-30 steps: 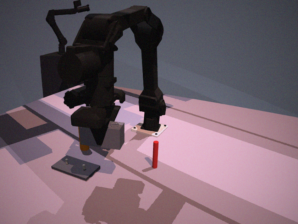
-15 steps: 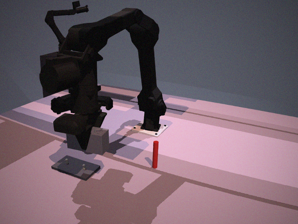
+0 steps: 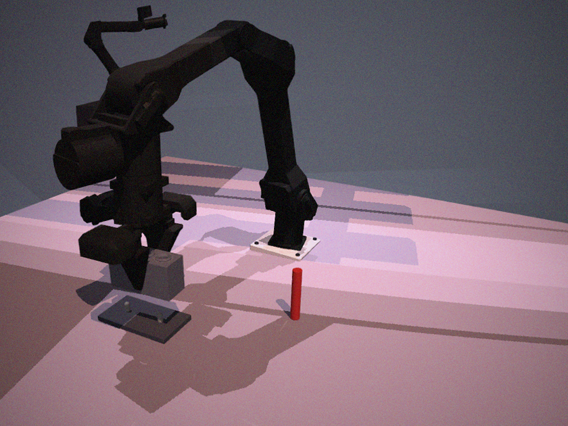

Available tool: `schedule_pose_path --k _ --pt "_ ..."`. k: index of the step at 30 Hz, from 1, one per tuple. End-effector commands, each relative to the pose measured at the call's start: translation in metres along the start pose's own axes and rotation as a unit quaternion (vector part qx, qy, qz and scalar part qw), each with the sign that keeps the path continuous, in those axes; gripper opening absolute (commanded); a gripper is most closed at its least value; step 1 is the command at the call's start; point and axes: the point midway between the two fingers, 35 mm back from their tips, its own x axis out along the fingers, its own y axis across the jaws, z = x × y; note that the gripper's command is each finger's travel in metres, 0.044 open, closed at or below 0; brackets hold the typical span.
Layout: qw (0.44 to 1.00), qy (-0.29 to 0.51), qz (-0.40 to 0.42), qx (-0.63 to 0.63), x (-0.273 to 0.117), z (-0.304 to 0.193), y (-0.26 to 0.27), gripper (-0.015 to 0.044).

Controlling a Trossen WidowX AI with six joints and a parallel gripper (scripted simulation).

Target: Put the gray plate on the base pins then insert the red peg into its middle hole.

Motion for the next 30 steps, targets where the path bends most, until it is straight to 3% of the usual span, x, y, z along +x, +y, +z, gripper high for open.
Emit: schedule_pose_path --k 1,30 --pt "1.000 -0.002 -0.004 0.012 0.0085 0.0130 -0.0061 0.0000" --pt "1.000 -0.002 -0.004 0.019 0.0123 0.0196 -0.0088 0.0000"
